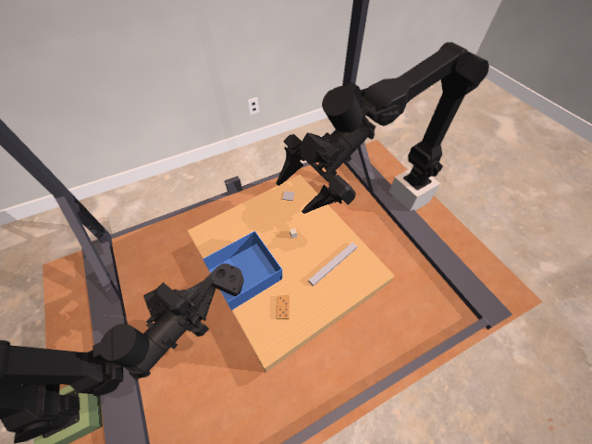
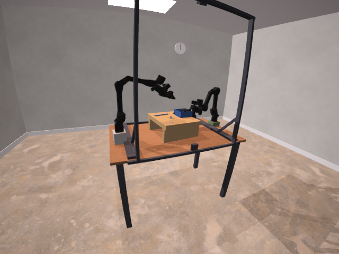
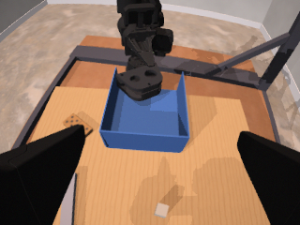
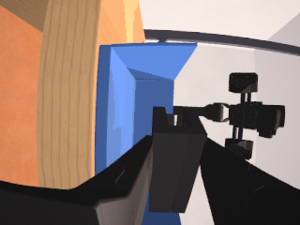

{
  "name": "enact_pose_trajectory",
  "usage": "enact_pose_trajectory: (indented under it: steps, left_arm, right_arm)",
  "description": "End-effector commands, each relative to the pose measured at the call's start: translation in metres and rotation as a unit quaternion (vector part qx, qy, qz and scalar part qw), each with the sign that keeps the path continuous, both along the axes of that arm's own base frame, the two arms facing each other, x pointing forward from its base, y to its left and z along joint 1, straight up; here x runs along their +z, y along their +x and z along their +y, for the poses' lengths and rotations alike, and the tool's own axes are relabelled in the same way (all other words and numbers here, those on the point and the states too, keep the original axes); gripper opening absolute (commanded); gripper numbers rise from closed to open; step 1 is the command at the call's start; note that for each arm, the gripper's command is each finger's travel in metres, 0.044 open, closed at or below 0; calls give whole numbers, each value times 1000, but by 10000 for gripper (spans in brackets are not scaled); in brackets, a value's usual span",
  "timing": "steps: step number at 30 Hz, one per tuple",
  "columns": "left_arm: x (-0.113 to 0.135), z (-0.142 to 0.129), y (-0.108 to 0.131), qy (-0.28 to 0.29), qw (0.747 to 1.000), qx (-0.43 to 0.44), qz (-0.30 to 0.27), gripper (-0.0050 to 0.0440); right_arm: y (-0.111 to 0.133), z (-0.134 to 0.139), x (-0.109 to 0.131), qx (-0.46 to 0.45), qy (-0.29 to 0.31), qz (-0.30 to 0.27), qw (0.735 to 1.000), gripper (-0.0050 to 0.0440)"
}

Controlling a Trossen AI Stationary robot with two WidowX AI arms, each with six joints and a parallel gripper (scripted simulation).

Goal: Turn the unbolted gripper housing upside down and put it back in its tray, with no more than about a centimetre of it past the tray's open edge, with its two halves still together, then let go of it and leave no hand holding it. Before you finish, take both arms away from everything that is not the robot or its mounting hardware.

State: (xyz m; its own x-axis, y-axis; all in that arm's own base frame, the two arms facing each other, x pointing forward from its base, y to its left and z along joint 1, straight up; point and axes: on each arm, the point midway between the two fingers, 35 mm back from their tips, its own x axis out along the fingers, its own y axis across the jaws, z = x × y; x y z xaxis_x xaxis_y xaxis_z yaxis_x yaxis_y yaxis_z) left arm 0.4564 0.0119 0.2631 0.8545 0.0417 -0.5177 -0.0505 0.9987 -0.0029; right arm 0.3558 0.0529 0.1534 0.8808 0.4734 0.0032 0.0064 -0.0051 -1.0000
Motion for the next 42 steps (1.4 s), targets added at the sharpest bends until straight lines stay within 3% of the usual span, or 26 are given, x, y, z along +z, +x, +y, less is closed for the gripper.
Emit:
enact_pose_trajectory:
  steps: [1,42]
  left_arm:
    - [10,0,-2,2,1000,-3,-11,440]
    - [10,0,-2,2,1000,-3,-11,440]
  right_arm:
    - [1,0,1,1,1,-7,1000,112]
    - [-1,1,-19,1,2,-7,1000,122]
